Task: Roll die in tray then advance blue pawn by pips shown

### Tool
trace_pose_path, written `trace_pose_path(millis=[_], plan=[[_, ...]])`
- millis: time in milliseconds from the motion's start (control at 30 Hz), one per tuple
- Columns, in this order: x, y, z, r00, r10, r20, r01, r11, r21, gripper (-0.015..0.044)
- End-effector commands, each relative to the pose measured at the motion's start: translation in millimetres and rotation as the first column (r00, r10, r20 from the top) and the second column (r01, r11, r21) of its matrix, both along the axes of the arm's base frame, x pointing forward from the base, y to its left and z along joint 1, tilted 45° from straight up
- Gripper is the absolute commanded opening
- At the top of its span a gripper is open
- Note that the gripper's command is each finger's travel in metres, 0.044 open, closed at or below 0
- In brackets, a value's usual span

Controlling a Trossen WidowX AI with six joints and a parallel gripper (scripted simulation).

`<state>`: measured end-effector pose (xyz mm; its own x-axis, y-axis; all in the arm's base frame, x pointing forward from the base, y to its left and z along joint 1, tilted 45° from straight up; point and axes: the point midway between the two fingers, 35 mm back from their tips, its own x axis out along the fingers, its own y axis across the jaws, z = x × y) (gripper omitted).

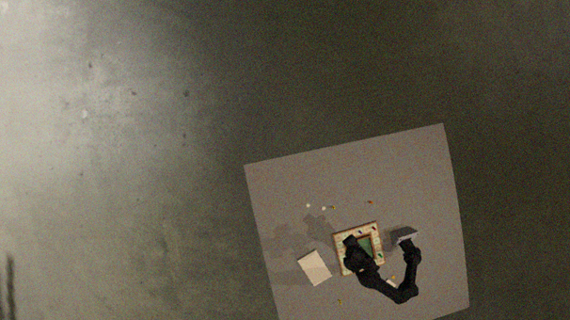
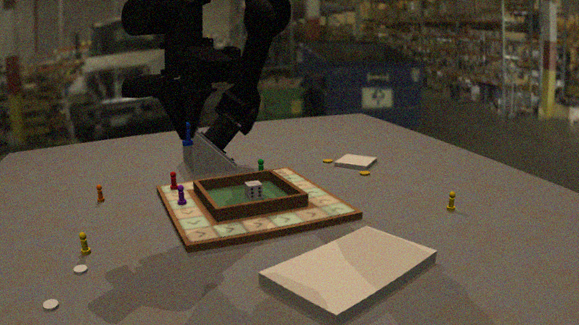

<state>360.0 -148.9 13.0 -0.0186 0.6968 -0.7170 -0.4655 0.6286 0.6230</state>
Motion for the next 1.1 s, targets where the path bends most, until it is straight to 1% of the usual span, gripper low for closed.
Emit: trace_pose_path(millis=[0, 267, 500, 667, 933, 1067], plan=[[3, 9, 3, 1.000, 0.015, -0.001, -0.015, 1.000, -0.002, 0.0000], [22, 66, 7, 0.999, 0.042, 0.018, -0.042, 0.999, -0.006, 0.0000], [29, 117, 11, 0.997, 0.068, 0.034, -0.068, 0.998, 0.001, 0.0000], [30, 123, 10, 0.997, 0.071, 0.035, -0.071, 0.997, 0.002, 0.0000], [28, 144, -12, 0.997, 0.071, 0.035, -0.071, 0.997, 0.003, 0.0000], [28, 146, -14, 0.997, 0.071, 0.035, -0.071, 0.997, 0.003, 0.0000]])
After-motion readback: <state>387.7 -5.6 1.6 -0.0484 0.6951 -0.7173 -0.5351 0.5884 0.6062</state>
